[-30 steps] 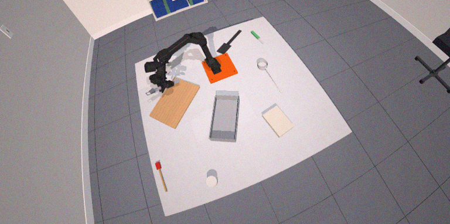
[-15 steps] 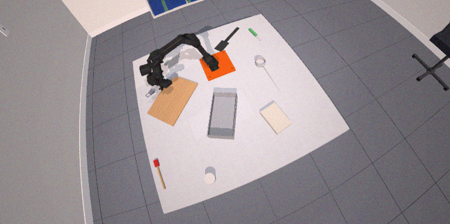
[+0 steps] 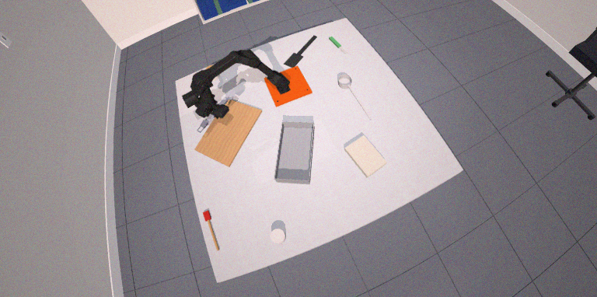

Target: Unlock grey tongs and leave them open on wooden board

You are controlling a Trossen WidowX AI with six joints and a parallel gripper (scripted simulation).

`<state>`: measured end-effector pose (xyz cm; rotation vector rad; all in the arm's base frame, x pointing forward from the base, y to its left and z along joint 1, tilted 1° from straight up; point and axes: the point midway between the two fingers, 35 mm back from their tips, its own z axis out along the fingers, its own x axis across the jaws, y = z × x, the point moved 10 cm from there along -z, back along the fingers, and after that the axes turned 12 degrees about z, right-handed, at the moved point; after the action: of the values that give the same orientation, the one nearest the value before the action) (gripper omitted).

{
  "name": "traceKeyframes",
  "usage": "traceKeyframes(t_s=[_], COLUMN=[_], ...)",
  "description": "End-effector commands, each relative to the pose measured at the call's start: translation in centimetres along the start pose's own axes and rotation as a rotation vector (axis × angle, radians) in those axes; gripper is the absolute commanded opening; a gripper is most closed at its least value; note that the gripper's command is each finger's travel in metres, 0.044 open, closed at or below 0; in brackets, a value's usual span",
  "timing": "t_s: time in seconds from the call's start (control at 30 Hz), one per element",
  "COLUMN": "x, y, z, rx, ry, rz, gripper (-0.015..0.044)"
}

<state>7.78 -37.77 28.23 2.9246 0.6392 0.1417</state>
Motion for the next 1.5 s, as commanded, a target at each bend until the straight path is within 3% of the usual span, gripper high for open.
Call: traceKeyframes(t_s=[0.0,0.53,1.47], x=[0.4,0.8,0.5], y=[0.4,0.6,0.6], z=[-0.1,0.0,4.5], rx=[0.060,0.126,0.126], ry=[-0.025,-0.045,-0.045], rz=[-0.025,-0.047,-0.047], gripper=[-0.0150,-0.0150,-0.0150])
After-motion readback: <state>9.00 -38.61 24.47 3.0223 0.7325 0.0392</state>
